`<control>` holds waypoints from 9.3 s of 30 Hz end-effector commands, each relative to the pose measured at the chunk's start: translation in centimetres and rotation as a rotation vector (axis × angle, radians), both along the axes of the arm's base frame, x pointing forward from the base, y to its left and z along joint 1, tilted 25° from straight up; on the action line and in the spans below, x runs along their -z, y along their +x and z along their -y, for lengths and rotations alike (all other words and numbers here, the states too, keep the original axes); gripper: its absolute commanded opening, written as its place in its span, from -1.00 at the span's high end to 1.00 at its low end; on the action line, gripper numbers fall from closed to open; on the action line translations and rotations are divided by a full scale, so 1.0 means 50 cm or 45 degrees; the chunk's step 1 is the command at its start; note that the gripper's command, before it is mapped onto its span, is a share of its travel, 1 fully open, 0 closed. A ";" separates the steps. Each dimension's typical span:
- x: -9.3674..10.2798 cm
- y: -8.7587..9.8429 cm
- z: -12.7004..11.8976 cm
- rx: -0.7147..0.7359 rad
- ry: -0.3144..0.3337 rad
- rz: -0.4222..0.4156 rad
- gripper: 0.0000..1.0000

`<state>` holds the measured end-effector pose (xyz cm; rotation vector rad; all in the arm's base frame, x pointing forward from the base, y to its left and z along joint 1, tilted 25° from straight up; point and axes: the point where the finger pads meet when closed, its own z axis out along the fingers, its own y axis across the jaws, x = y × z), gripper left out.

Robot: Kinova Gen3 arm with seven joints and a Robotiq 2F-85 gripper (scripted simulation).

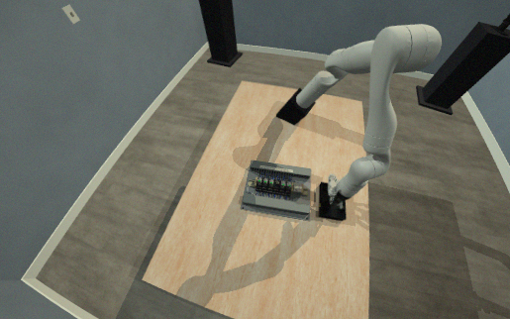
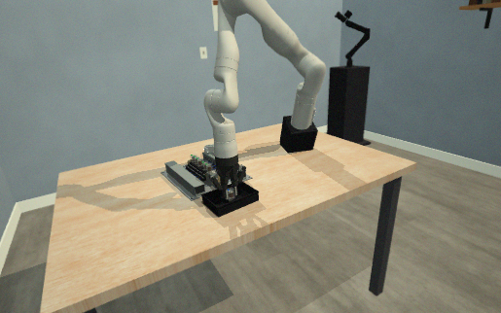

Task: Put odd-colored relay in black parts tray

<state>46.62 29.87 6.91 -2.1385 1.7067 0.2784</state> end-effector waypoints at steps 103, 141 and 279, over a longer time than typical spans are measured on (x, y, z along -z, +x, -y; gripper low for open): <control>0.000 0.001 -0.001 0.001 0.000 0.002 -0.22; -0.005 0.001 0.002 0.001 0.000 0.002 -0.22; -0.206 -0.018 0.095 0.001 0.000 0.002 -0.22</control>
